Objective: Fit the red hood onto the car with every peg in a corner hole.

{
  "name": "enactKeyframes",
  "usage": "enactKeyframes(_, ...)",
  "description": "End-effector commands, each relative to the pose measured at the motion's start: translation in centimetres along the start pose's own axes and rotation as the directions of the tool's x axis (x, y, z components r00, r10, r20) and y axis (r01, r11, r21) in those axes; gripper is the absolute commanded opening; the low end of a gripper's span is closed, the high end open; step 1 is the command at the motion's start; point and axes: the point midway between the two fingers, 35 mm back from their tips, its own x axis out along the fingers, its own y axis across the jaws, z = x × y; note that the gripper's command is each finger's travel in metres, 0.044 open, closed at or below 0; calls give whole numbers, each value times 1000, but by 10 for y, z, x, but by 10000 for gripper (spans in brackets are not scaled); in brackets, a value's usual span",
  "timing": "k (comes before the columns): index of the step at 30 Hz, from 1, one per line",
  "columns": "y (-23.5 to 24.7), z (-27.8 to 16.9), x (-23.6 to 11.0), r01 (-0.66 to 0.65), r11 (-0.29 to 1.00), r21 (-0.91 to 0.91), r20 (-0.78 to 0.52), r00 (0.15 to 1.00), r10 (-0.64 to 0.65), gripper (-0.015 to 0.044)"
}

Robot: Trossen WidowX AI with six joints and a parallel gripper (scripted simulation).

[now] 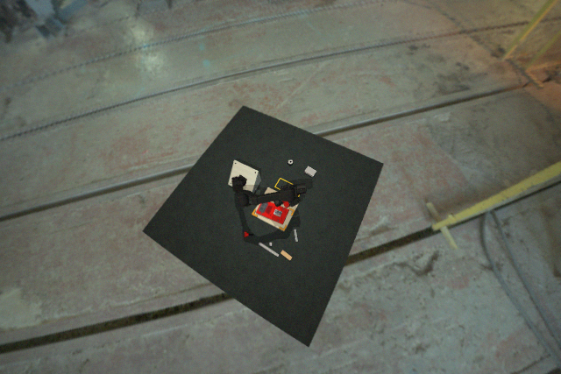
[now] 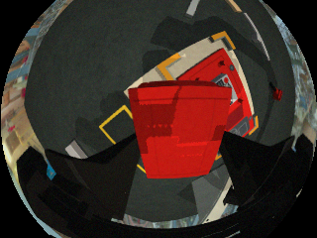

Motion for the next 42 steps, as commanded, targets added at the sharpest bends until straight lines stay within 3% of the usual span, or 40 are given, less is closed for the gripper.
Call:
enactKeyframes(1,-10,4,1,10,998,-69,-4,1000,-11,0)
enactKeyframes(30,-84,33,2,7,821,-571,-49,998,-43,0)
enactKeyframes(42,-86,36,14,5,805,-593,-52,998,-45,0)
